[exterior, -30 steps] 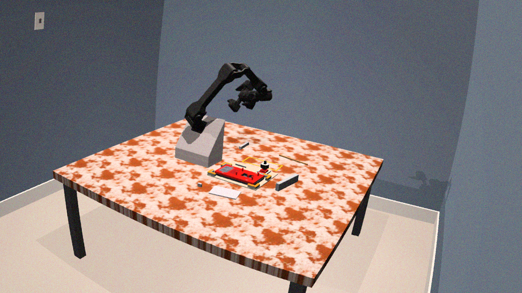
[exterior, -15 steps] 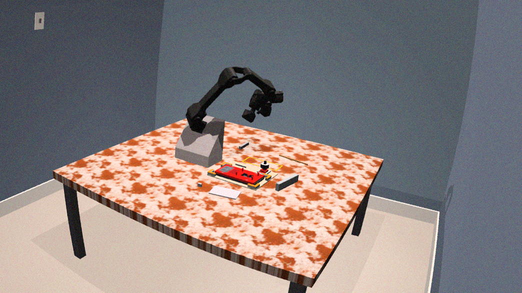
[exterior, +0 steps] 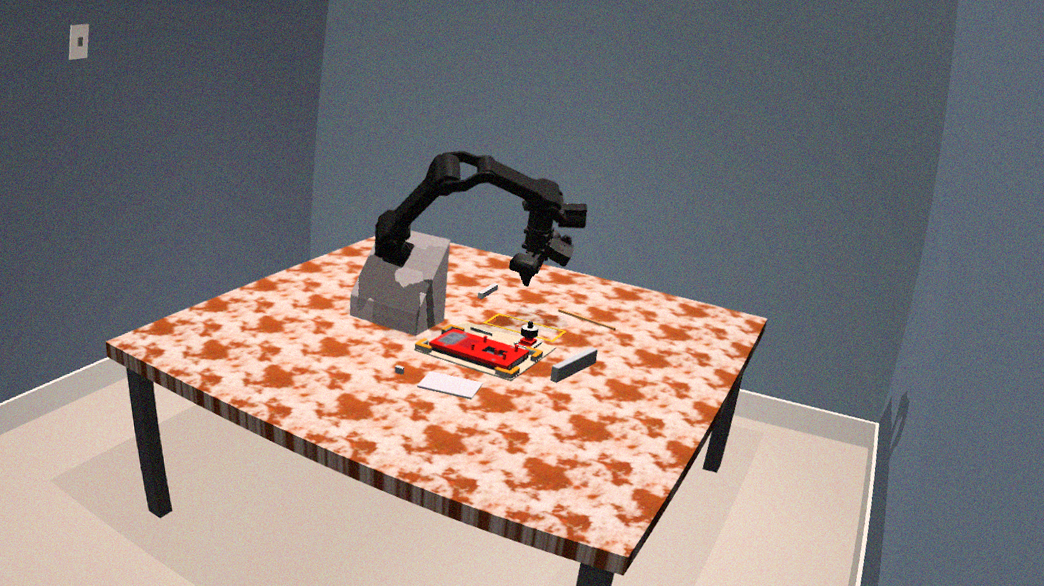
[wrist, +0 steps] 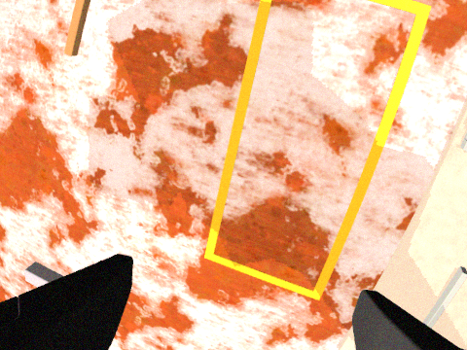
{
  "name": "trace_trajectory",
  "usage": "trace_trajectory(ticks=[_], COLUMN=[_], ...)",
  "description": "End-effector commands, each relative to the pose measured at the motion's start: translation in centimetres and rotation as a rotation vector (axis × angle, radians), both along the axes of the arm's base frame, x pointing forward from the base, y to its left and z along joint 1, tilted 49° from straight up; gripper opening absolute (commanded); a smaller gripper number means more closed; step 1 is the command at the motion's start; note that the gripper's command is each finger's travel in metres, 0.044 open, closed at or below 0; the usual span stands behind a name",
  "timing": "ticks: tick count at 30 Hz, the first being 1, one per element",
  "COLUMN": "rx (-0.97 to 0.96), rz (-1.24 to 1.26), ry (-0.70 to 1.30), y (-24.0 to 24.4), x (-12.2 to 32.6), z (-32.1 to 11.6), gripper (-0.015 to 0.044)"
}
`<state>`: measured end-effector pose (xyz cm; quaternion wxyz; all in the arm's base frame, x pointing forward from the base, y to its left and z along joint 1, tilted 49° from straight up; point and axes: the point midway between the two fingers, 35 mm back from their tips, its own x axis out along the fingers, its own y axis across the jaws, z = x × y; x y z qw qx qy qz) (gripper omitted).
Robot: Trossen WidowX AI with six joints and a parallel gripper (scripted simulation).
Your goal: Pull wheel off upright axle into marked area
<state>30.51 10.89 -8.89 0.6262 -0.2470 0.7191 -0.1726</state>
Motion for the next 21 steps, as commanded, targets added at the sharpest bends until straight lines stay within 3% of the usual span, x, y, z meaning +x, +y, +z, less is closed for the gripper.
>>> trace_trajectory(ticks=[1,12,21], rx=[-0.170,-0.237,-0.235], rz=[0.038,0.045,0.046], ry=[-0.142,-0.184,-0.184], y=[-4.9,-6.8,-8.4], x=[4.2,5.4,5.7], z=[4.2,5.9,4.4], gripper=[0.0300,0.0300,0.0300])
